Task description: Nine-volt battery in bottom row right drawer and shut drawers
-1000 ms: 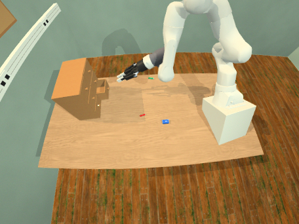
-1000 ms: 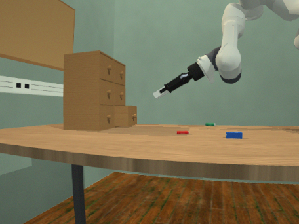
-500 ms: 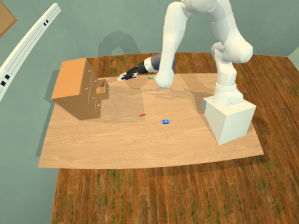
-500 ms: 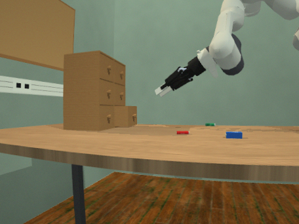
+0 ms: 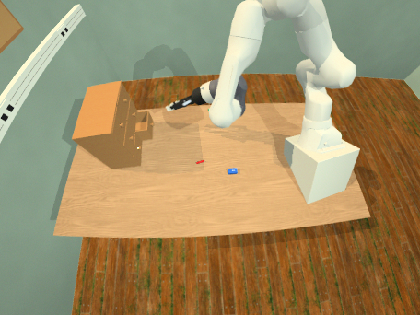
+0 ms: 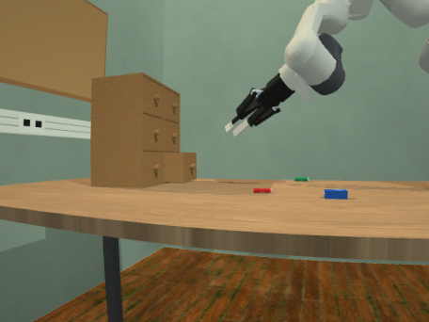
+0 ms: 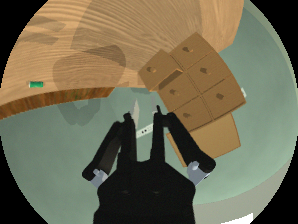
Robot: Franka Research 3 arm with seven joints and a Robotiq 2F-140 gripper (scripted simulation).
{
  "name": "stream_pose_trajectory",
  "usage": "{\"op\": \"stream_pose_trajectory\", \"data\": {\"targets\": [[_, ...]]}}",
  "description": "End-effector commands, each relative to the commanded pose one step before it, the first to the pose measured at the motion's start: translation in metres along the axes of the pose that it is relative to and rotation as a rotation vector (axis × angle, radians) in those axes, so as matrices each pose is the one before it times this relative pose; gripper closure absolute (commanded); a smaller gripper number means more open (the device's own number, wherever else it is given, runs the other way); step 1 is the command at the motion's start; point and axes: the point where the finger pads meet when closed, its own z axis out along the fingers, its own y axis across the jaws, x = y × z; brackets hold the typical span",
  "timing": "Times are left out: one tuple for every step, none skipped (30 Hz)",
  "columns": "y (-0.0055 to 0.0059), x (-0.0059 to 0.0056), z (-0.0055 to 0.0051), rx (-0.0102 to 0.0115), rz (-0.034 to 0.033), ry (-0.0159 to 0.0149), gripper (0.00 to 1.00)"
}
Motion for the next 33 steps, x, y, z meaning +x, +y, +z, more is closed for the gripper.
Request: {"op": "stream_pose_trajectory", "data": {"targets": [[-0.00624, -0.00161, -0.00422, 0.0738, 0.12863, 0.00001, 0.72], [-0.00015, 0.00026, -0.00147, 0.01301, 0.02366, 0.00094, 0.72], [-0.00014, -0.00148, -0.00054, 0.01383, 0.02195, -0.00189, 0.72], [-0.00008, -0.00125, -0.00069, 0.01385, 0.02238, -0.0015, 0.72], [-0.00004, -0.00097, -0.00085, 0.01385, 0.02284, -0.00103, 0.72], [0.0, -0.00068, -0.00103, 0.01387, 0.02328, -0.00053, 0.72], [0.00002, -0.00037, -0.00121, 0.01389, 0.02372, 0.0, 0.72], [0.0, 0.0, 0.0, 0.0, 0.0, 0.0, 0.72], [0.0, 0.0, 0.0, 0.0, 0.0, 0.0, 0.72], [-0.00026, -0.00034, -0.00124, 0.0144, 0.02505, 0.00028, 0.72], [-0.00063, -0.00039, -0.00122, 0.01504, 0.02663, 0.0005, 0.72], [-0.00063, -0.00007, -0.0014, 0.01509, 0.02703, 0.00107, 0.72], [-0.00064, 0.00027, -0.00158, 0.01515, 0.02741, 0.00167, 0.72], [-0.00067, 0.00062, -0.00175, 0.01522, 0.02777, 0.00228, 0.72], [-0.00028, -0.00069, -0.00104, 0.01383, 0.02396, -0.00054, 0.72], [0.00001, -0.00148, -0.00062, 0.0129, 0.02155, -0.00222, 0.72], [0.00001, -0.0012, -0.00075, 0.01294, 0.02175, -0.00166, 0.72], [0.0, -0.00092, -0.00088, 0.01299, 0.02192, -0.00109, 0.72], [-0.00002, -0.00063, -0.00102, 0.01303, 0.02209, -0.00051, 0.72], [-0.00004, -0.00034, -0.00115, 0.01308, 0.02223, 0.00009, 0.72], [-0.00055, -0.00056, -0.0011, 0.01436, 0.02496, 0.00028, 0.72], [-0.00073, -0.00044, -0.00118, 0.01482, 0.02591, 0.00075, 0.72], [-0.00077, -0.00014, -0.00131, 0.01491, 0.02597, 0.00135, 0.72], [-0.00081, 0.00016, -0.00144, 0.01499, 0.02601, 0.00196, 0.72], [0.0, 0.0, 0.0, 0.0, 0.0, 0.0, 0.72], [0.0, 0.0, 0.0, 0.0, 0.0, 0.0, 0.72], [-0.00086, 0.00046, -0.00157, 0.01508, 0.02604, 0.00259, 0.72], [-0.00041, -0.0007, -0.00098, 0.01325, 0.02319, -0.00014, 0.72], [-0.00028, -0.00093, -0.00085, 0.01271, 0.02226, -0.00071, 0.72], [-0.00032, -0.00072, -0.00094, 0.01281, 0.02221, -0.00025, 0.72], [-0.00037, -0.0005, -0.00103, 0.01289, 0.02214, 0.00022, 0.72], [-0.00041, -0.0003, -0.00111, 0.01298, 0.02205, 0.00067, 0.72], [-0.00046, -0.0001, -0.0012, 0.01307, 0.02195, 0.00112, 0.72]]}}
